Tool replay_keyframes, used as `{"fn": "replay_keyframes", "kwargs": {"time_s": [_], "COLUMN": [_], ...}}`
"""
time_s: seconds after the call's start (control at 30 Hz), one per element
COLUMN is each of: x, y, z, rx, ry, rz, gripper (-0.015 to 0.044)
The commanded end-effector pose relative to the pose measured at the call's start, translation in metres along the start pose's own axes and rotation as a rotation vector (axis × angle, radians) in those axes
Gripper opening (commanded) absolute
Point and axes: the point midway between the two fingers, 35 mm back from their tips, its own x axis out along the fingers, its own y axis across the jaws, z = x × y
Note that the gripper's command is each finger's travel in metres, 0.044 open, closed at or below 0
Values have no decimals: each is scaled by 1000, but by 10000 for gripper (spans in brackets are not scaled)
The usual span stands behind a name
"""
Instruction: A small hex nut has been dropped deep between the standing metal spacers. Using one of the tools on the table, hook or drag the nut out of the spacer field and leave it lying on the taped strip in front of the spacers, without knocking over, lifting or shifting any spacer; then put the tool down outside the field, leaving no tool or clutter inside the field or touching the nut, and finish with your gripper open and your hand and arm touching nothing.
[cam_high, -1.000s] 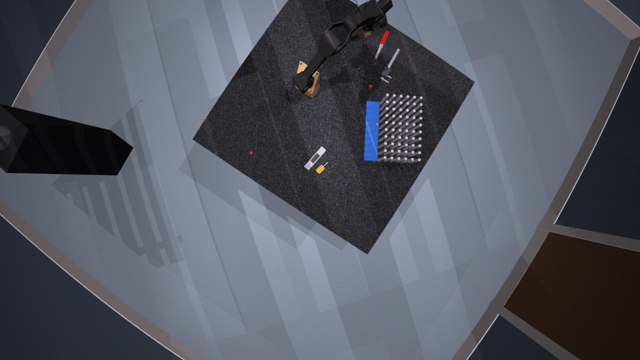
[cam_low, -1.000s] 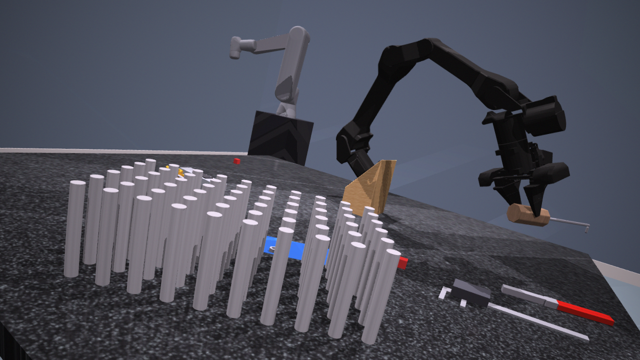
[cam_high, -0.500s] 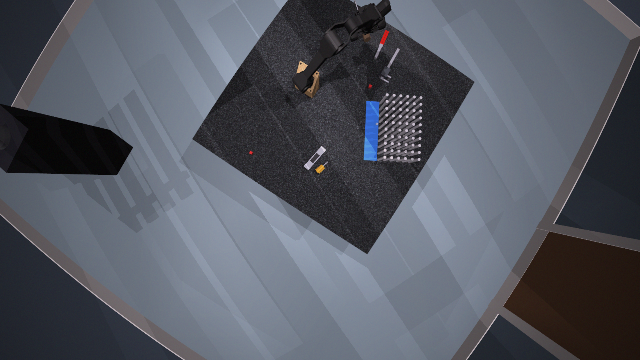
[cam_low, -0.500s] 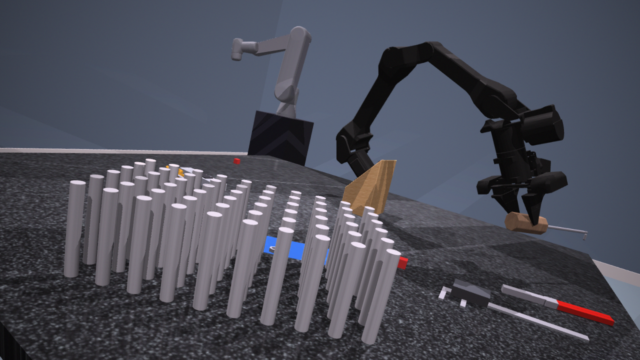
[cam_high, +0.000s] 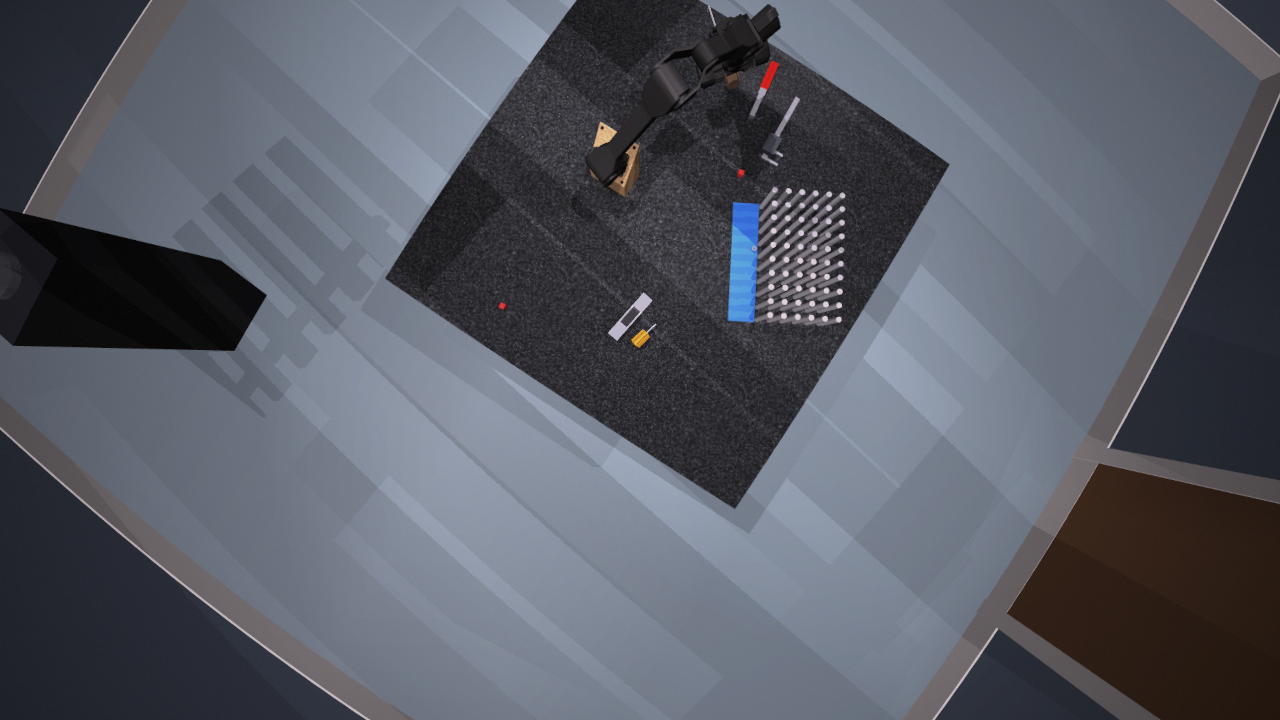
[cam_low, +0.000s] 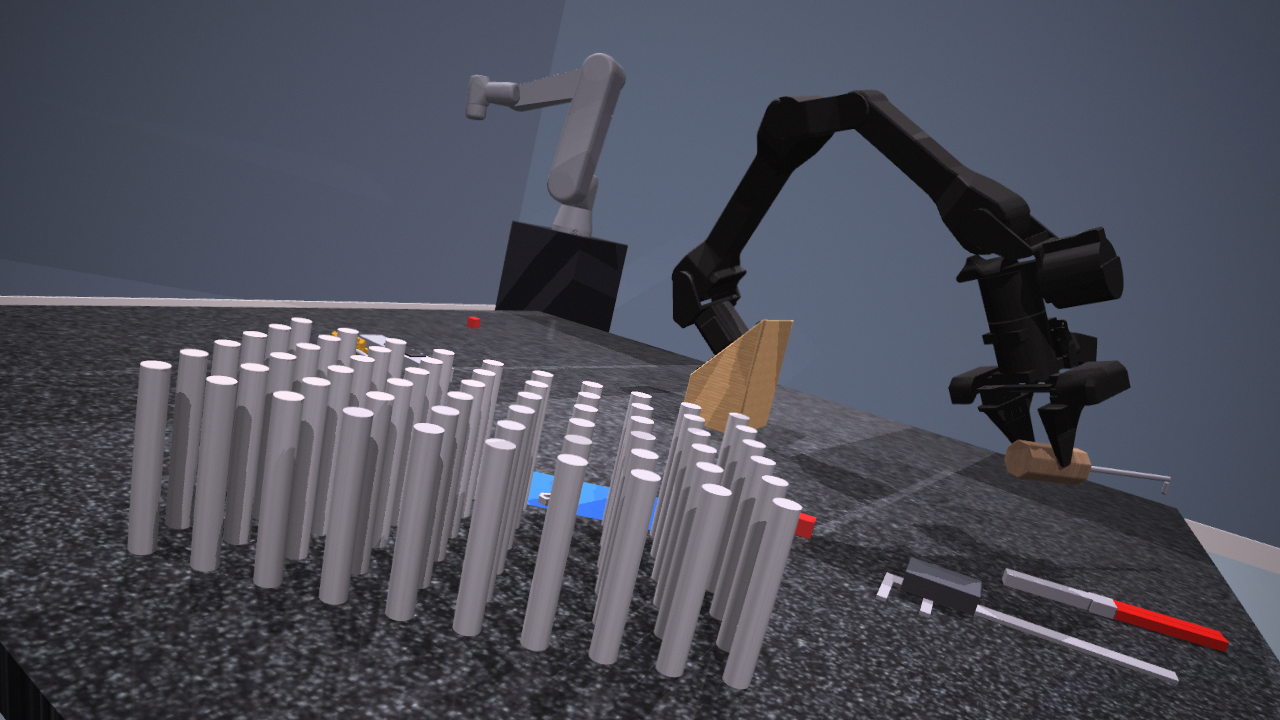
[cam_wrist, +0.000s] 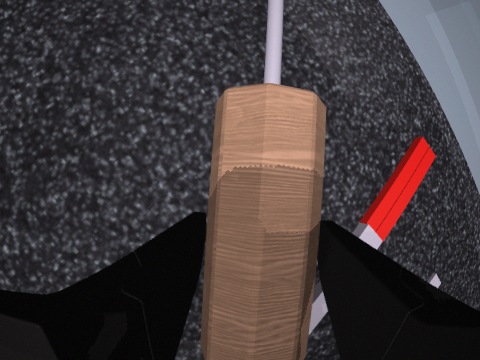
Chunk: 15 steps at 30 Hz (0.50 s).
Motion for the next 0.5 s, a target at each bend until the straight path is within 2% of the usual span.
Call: {"fn": "replay_keyframes", "kwargs": {"time_s": [0.0,0.47], "x": [5,19], "y": [2,7], "z": [-2,-9], "rx": [-4,-3], "ry": [1,2], "rz": [0,0], "gripper": [0,0]}}
